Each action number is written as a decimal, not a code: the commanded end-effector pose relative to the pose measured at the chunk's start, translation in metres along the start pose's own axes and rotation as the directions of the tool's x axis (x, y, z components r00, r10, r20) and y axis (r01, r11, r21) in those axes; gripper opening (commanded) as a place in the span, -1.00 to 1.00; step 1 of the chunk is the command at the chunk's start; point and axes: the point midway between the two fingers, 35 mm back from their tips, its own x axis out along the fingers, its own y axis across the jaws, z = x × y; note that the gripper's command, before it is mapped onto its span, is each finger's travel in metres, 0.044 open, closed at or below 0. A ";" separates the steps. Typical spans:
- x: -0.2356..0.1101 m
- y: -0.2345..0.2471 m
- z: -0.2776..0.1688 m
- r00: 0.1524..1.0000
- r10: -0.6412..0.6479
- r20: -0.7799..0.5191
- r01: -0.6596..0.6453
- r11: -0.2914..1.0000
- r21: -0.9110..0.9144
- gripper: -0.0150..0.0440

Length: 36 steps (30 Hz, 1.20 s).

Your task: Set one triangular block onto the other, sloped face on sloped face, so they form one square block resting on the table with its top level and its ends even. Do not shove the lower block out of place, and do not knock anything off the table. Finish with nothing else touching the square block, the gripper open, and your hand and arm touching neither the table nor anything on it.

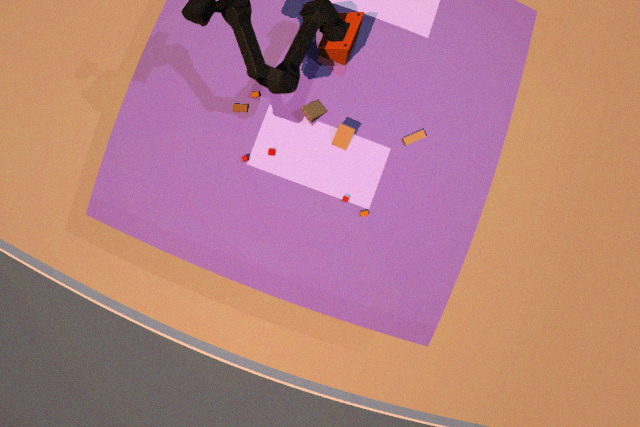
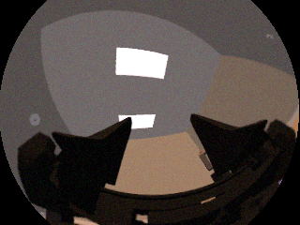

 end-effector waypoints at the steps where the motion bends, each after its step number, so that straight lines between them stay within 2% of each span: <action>1: 0.000 0.000 -0.001 1.000 0.001 -0.004 -0.001 1.000 0.000 0.95; 4: 0.006 0.006 -0.017 0.998 0.022 -0.060 -0.022 1.000 -0.002 1.00; 10: 0.017 0.037 -0.089 0.944 0.125 -0.306 -0.128 0.992 0.011 1.00; 12: 0.013 0.043 -0.106 0.922 0.156 -0.354 -0.183 0.982 -0.045 1.00; 18: -0.011 0.081 -0.175 0.775 0.272 -0.571 -0.329 0.944 0.003 1.00; 22: -0.042 0.108 -0.214 0.636 0.346 -0.690 -0.413 0.908 0.075 1.00; 27: -0.098 0.140 -0.251 0.418 0.431 -0.799 -0.504 0.842 0.191 1.00; 36: -0.227 0.180 -0.269 -0.022 0.523 -0.852 -0.598 0.676 0.431 1.00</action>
